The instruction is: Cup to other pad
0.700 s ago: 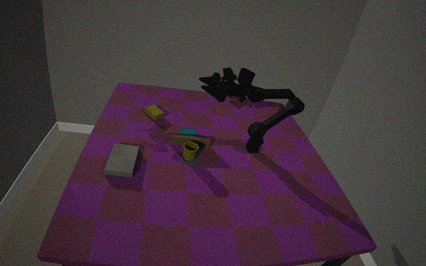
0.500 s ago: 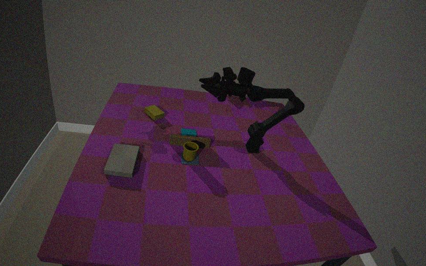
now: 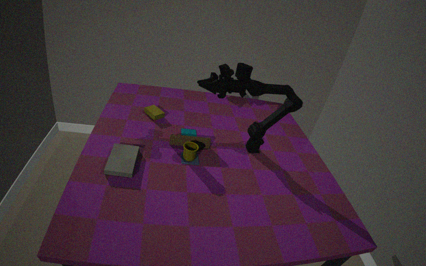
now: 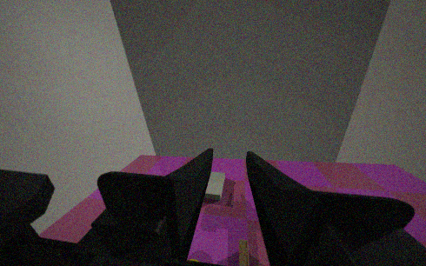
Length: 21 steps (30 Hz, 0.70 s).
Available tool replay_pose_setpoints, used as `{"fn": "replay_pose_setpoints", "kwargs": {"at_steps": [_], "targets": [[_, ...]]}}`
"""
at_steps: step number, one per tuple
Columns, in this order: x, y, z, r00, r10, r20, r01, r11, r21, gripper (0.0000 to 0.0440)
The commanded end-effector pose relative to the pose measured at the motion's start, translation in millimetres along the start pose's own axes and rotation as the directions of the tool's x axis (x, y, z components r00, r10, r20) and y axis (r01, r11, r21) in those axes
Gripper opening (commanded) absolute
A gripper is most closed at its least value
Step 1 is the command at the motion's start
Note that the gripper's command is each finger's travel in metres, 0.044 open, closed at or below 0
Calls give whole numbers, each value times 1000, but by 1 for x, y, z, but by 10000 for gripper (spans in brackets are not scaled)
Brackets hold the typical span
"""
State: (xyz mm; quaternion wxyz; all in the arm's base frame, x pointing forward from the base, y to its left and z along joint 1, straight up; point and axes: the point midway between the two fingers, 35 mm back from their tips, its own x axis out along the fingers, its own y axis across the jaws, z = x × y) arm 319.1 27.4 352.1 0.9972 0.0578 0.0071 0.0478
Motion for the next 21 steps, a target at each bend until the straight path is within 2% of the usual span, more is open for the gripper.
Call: {"fn": "replay_pose_setpoints", "kwargs": {"at_steps": [1,21], "targets": [[6,3,-1,999,4,-32,-3,999,35,157],[29,25,0,976,45,-214,15,962,273,159]]}}
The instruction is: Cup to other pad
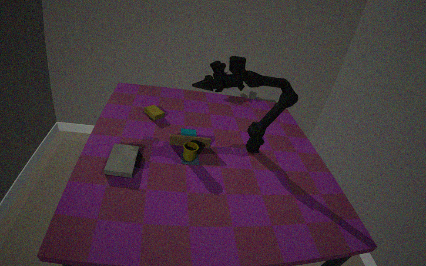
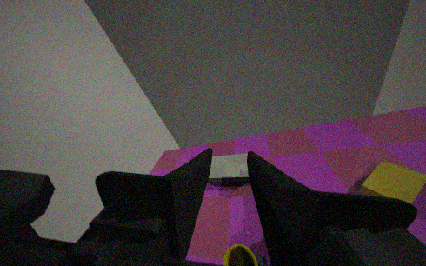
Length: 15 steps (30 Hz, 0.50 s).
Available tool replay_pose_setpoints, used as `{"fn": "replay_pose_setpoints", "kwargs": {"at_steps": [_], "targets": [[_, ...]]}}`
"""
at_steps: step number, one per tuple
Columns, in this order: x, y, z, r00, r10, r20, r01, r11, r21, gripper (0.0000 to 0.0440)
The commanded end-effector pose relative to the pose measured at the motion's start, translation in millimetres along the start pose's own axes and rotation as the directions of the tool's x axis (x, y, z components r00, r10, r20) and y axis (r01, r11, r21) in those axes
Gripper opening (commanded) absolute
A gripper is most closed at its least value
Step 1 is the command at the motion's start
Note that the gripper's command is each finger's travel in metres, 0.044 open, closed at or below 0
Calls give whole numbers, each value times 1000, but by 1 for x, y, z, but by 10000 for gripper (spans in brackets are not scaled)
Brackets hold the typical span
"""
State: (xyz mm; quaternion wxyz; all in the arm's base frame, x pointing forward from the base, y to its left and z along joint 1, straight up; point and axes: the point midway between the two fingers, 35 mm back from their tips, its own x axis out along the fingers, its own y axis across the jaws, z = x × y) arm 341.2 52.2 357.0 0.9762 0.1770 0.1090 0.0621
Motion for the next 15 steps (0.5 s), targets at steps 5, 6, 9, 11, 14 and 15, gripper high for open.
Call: {"fn": "replay_pose_setpoints", "kwargs": {"at_steps": [5,6,9,11,14,15], "targets": [[11,6,-3,997,-10,-77,18,995,94,164],[12,7,-4,996,-11,-88,21,994,107,165],[16,10,-5,993,-15,-120,33,988,148,168],[18,12,-6,990,-18,-142,43,984,175,169],[22,15,-8,984,-23,-175,61,975,216,171],[23,16,-9,982,-24,-187,68,971,229,172]]}}
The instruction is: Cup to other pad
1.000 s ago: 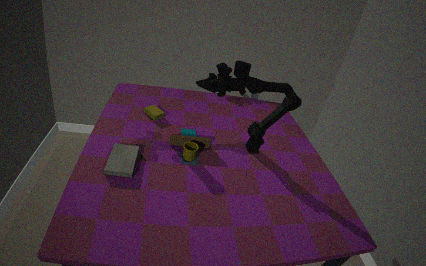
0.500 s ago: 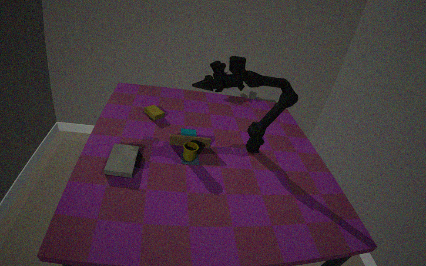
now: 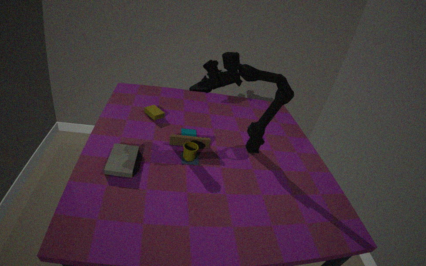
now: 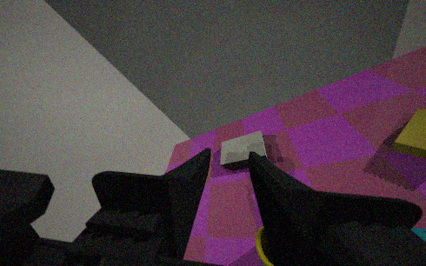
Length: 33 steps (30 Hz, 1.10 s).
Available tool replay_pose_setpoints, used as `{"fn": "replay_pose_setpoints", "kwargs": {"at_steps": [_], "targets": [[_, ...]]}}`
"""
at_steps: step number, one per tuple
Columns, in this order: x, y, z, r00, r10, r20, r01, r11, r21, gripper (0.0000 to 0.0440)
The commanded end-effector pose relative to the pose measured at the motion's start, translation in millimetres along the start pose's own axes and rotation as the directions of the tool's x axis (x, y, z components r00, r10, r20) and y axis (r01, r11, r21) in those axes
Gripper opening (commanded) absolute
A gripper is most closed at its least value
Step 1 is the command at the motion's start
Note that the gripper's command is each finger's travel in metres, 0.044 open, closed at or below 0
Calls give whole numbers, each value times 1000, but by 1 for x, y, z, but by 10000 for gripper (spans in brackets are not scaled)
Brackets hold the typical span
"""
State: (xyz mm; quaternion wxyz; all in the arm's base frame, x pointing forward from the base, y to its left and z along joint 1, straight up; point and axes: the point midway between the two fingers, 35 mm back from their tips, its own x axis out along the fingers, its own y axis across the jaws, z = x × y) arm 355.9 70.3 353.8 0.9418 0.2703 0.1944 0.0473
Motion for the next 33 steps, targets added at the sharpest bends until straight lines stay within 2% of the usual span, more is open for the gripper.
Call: {"fn": "replay_pose_setpoints", "kwargs": {"at_steps": [1,17,33], "targets": [[7,2,-3,999,-16,-37,18,999,43,173],[26,10,-21,971,-90,-220,147,953,264,176],[43,7,-48,895,-187,-405,360,839,407,160]]}}
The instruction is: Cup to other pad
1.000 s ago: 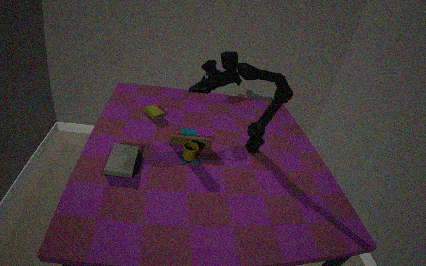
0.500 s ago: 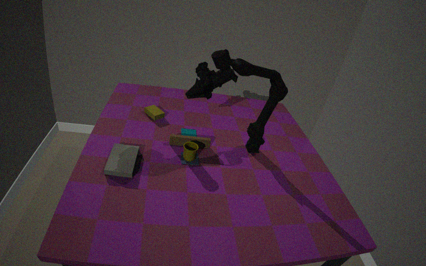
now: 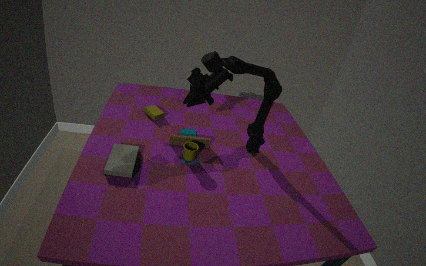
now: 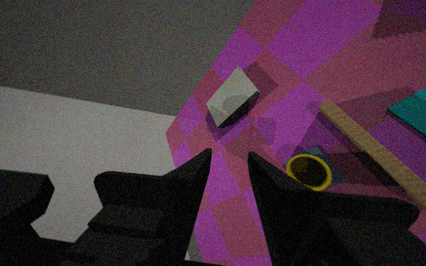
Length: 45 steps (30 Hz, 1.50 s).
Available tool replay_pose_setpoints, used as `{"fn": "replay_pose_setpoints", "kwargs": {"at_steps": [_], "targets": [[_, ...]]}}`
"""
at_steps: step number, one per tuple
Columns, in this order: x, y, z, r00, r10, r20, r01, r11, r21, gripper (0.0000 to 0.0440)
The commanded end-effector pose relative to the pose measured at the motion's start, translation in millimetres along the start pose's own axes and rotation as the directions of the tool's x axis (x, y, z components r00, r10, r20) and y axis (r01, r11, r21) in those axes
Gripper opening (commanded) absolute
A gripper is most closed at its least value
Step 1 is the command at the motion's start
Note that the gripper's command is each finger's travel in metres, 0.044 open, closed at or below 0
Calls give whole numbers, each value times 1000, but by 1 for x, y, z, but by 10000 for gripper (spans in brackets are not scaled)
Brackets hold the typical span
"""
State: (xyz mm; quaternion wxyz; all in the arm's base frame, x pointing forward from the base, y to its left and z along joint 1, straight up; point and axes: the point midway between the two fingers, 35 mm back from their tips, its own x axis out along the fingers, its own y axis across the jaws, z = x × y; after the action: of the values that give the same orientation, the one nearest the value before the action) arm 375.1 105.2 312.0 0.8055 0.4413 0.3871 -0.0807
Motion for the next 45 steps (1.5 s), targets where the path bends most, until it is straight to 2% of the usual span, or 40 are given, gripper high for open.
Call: {"fn": "replay_pose_setpoints", "kwargs": {"at_steps": [1,13,21,45], "targets": [[8,-2,-5,999,-39,-31,40,998,38,159],[27,-21,-18,973,-201,-115,217,965,145,134],[41,-41,-27,933,-321,-164,347,922,173,146],[73,-107,-58,722,-638,-267,686,711,154,161]]}}
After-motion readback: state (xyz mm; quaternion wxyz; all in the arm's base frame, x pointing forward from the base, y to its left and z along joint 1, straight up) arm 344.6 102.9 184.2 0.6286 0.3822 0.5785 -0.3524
